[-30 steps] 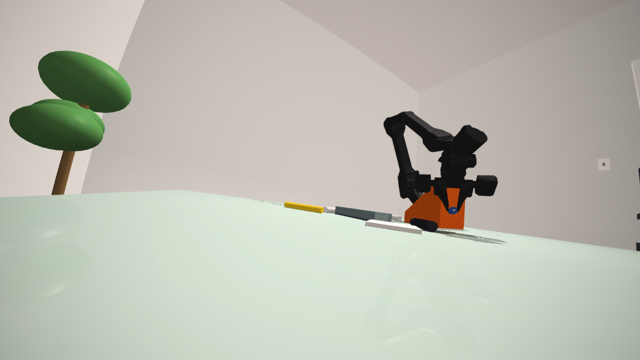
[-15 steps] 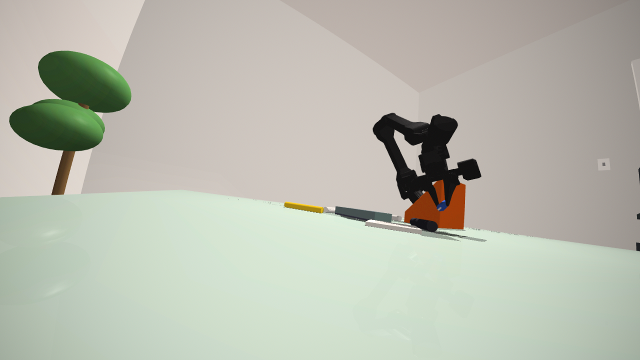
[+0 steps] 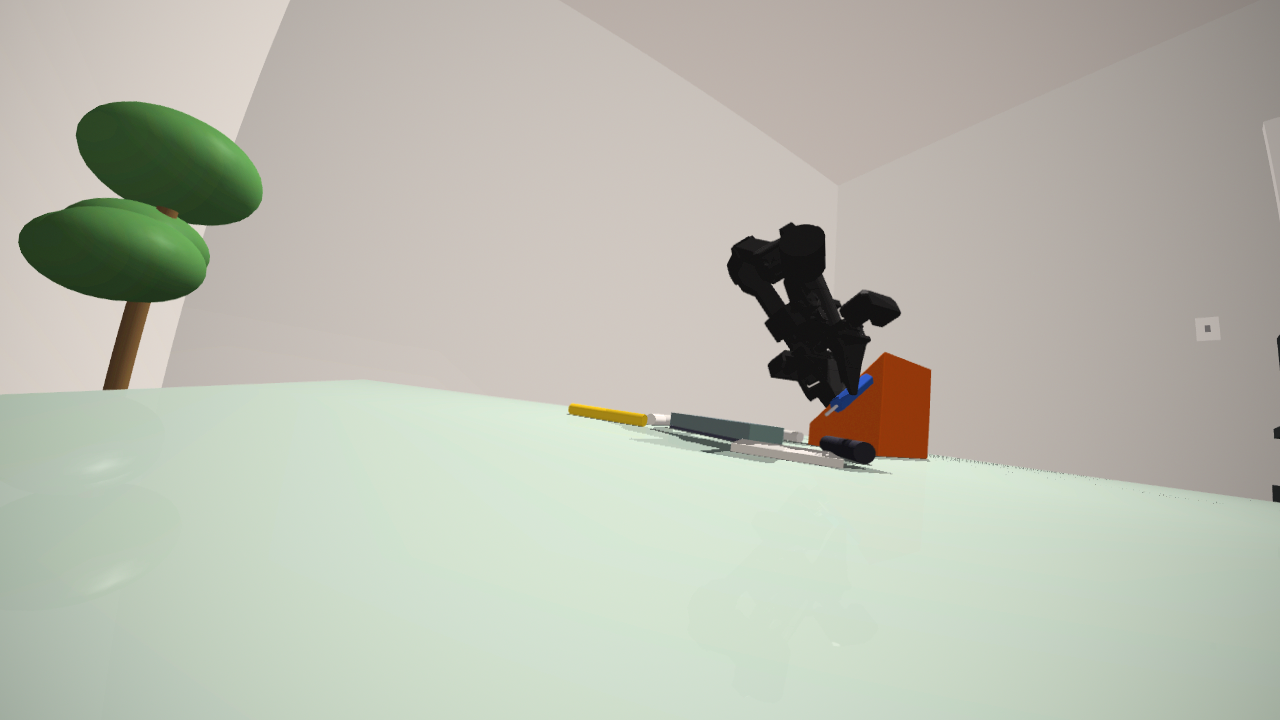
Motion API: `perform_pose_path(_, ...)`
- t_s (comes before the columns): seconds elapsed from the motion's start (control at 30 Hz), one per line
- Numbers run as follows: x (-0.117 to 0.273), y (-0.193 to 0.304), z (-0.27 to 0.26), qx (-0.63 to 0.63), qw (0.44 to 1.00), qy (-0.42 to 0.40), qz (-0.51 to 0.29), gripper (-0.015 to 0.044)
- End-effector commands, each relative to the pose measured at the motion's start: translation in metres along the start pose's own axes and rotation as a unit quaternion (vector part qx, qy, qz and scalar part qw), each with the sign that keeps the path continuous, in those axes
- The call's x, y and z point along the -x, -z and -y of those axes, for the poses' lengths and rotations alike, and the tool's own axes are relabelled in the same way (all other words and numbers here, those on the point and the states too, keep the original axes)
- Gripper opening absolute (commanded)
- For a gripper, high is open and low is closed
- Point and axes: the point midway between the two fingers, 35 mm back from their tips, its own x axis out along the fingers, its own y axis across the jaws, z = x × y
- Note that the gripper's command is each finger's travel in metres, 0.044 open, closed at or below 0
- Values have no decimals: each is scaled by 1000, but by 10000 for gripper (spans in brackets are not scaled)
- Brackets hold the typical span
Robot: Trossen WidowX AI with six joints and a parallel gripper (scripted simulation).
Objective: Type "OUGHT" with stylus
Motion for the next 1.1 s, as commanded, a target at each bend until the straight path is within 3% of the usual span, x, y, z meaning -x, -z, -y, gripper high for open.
perform_pose_path(0.0, 9, -15, 9, -64, 997, -19, -24, 0)
perform_pose_path(0.53, 47, -60, 61, -290, 947, -81, -110, 0)
perform_pose_path(1.07, 92, -90, 131, -497, 837, -140, -181, 0)
